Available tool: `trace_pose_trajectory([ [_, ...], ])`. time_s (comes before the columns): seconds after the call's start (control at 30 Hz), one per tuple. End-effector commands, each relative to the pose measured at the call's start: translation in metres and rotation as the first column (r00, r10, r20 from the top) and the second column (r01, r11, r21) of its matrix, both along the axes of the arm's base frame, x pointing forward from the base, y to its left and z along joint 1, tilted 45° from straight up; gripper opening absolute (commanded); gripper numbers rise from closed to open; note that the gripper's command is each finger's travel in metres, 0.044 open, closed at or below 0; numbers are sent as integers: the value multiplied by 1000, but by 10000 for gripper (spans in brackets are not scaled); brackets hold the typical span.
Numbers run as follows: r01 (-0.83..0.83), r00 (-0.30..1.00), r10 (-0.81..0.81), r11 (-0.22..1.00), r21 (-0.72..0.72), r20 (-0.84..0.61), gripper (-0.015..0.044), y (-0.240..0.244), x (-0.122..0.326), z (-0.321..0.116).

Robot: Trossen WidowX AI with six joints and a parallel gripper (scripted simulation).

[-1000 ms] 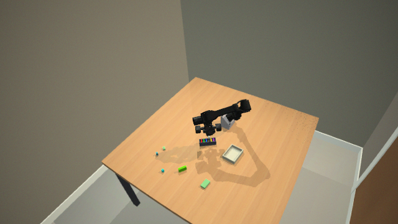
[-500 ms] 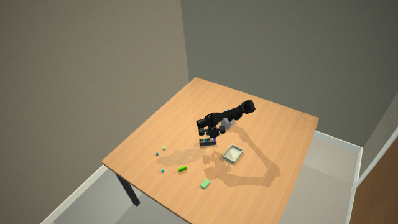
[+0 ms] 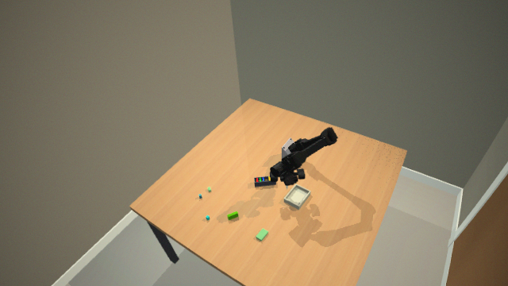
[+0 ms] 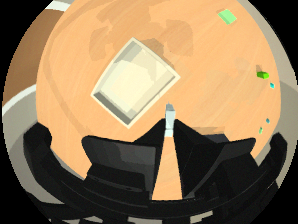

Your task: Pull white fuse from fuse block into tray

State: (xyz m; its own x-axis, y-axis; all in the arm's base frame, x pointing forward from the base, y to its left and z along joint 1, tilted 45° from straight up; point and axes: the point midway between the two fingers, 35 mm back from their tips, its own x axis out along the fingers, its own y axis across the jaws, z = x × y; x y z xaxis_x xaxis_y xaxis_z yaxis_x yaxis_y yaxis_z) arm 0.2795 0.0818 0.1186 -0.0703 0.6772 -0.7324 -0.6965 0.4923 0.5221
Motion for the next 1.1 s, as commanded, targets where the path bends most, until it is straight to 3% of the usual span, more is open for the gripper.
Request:
trace_pose_trajectory([
  [0.0, 1, 1000, -1, 1000, 12, 2, 0, 20, -7, 21],
  [0.27, -4, 1000, 4, 1000, 29, -2, 0, 42, -21, 44],
  [1.07, -4, 1000, 4, 1000, 30, -1, 0, 68, -23, 19],
])
